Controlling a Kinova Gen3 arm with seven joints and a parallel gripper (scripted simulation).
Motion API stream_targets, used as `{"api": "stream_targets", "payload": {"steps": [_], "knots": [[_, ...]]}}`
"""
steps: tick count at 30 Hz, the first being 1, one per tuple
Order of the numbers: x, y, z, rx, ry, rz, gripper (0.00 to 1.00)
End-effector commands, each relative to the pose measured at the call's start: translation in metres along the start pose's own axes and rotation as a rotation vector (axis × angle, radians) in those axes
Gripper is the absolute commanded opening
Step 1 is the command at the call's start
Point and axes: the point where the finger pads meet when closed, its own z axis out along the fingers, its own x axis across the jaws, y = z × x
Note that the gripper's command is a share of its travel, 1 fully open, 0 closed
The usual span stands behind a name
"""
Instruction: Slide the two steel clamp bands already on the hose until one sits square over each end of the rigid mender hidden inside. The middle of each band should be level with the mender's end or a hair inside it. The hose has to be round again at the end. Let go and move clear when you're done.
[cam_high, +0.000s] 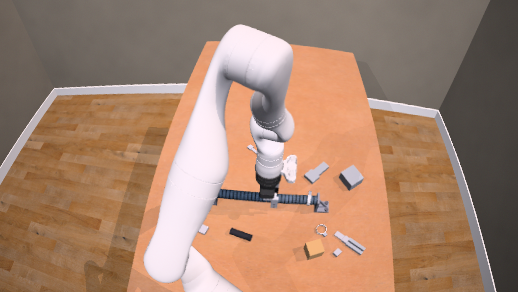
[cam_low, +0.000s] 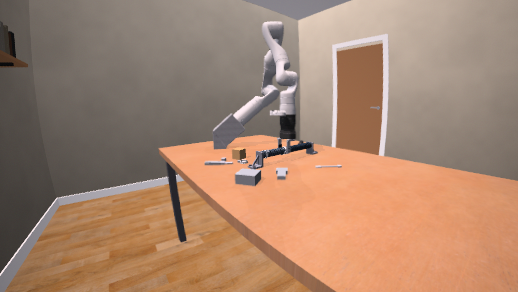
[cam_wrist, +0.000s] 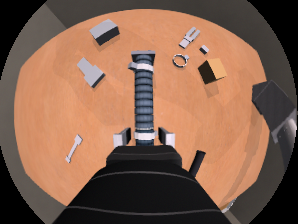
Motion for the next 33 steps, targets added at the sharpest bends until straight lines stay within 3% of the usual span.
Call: {"api": "stream_targets", "payload": {"steps": [1, 21, 30, 33], "knots": [[0.0, 0.0, -0.001, 0.001, -0.001, 0.0, 1.0], [0.0, 0.0, -0.002, 0.001, -0.001, 0.0, 1.0], [0.0, 0.0, -0.044, 0.001, -0.001, 0.0, 1.0], [0.0, 0.0, -0.05, 0.001, -0.001, 0.0, 1.0]]}}
